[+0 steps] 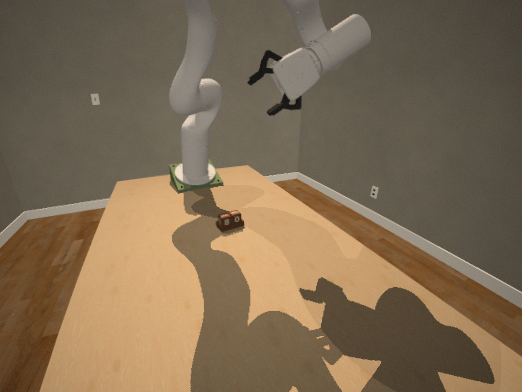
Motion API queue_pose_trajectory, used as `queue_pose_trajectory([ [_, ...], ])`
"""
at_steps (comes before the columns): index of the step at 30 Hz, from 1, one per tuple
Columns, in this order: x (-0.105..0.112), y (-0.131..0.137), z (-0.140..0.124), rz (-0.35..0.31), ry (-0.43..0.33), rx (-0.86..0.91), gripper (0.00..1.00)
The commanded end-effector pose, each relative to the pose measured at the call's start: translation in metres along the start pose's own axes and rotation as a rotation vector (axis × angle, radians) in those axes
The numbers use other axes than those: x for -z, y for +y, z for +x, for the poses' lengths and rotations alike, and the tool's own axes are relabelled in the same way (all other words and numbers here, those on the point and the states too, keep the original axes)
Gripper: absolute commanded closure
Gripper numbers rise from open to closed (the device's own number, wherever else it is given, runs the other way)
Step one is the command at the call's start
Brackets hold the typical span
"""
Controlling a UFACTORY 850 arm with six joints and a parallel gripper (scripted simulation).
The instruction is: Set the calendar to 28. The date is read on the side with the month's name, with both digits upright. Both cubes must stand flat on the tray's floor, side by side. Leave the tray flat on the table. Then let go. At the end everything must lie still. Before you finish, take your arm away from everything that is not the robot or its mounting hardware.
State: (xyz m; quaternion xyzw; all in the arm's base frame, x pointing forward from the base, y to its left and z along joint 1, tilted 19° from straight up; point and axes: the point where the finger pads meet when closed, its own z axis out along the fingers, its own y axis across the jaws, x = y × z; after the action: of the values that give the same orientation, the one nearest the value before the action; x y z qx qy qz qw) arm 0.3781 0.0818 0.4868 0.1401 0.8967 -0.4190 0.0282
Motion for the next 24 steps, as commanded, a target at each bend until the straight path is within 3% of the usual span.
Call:
queue_pose_trajectory([
  [1,0.001,0.000,0.000,-0.001,-0.001,-0.001,0.00],
  [19,0.000,0.000,0.000,-0.004,0.001,0.002,0.00],
  [24,-0.025,0.019,0.003,-0.094,0.038,0.083,0.00],
])
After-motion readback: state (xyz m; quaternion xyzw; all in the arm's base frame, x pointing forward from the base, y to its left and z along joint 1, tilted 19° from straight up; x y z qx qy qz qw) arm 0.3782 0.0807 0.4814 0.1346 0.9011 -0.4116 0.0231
